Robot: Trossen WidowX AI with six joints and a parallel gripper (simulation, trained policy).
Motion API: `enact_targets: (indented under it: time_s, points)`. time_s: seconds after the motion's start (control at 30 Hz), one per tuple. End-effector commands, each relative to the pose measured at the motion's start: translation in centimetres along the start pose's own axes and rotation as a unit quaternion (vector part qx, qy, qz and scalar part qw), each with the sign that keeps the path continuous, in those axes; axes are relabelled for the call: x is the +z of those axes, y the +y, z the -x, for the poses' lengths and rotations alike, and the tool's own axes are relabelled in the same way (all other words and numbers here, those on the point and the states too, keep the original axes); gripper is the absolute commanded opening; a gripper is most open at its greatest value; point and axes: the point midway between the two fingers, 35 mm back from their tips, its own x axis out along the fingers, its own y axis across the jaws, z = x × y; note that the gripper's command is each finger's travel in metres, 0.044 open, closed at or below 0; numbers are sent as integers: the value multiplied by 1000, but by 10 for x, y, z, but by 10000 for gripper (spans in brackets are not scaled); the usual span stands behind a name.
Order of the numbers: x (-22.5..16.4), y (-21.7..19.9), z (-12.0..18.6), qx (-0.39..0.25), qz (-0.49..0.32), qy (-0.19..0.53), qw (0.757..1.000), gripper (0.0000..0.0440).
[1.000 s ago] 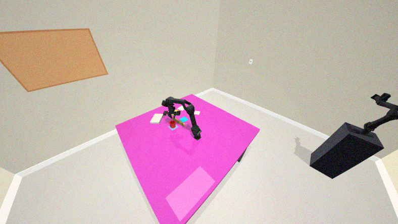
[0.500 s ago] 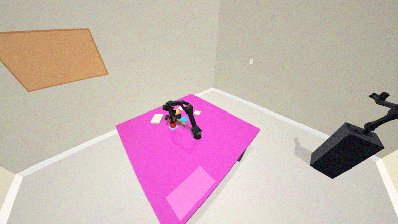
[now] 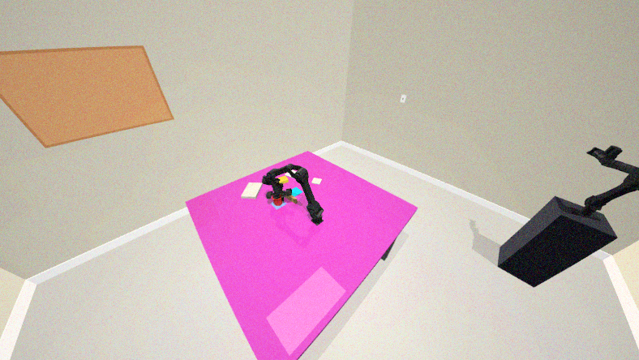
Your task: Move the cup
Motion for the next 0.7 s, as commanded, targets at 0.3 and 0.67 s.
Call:
enact_targets:
  time_s: [0.3,0.67]
  points:
    - [4,0,6,12,8,-9,1000,16]
    - [10,-4,37,36,-26,-15,999,8]
